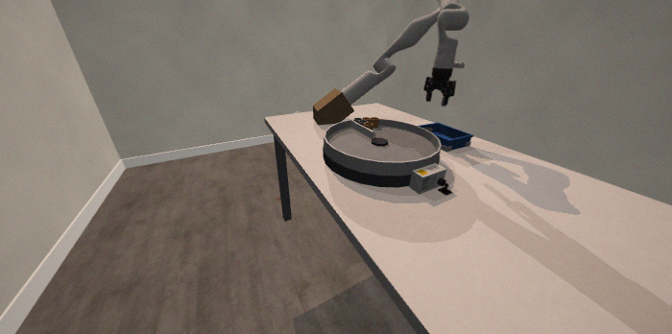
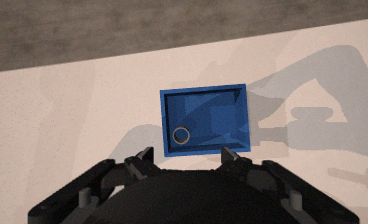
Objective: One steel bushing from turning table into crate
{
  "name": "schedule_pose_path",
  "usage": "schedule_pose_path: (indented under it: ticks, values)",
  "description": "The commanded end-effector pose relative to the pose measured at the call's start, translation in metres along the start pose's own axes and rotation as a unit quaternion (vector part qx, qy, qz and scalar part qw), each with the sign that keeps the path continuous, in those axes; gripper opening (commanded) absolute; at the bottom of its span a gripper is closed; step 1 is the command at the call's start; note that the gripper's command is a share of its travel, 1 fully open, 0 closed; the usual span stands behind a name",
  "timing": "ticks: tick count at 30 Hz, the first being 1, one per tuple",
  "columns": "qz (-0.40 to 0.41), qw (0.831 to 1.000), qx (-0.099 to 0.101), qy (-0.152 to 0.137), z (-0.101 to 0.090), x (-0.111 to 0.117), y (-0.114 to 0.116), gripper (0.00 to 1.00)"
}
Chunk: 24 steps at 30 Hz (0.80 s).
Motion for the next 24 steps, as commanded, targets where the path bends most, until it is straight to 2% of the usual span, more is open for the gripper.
schedule_pose_path:
  ticks: [1,18,23,24]
  values:
    - [0.000,1.000,-0.001,0.000,-0.0005,-0.0002,0.0002,1.00]
    - [0.000,1.000,-0.001,0.000,-0.0005,-0.0002,0.0002,1.00]
    - [-0.121,0.993,-0.001,0.000,-0.0049,0.0025,0.0059,1.00]
    - [-0.121,0.993,-0.001,0.000,-0.0049,0.0025,0.0059,1.00]
Point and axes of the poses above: the point where the finger pads meet when closed, its own z axis out along the fingers, its own y axis across the jaws, x = y × z, the point moved 10 cm from there along -z, back along the fingers, and after that the axes turned 6 degrees about z, right-handed, at the moved point
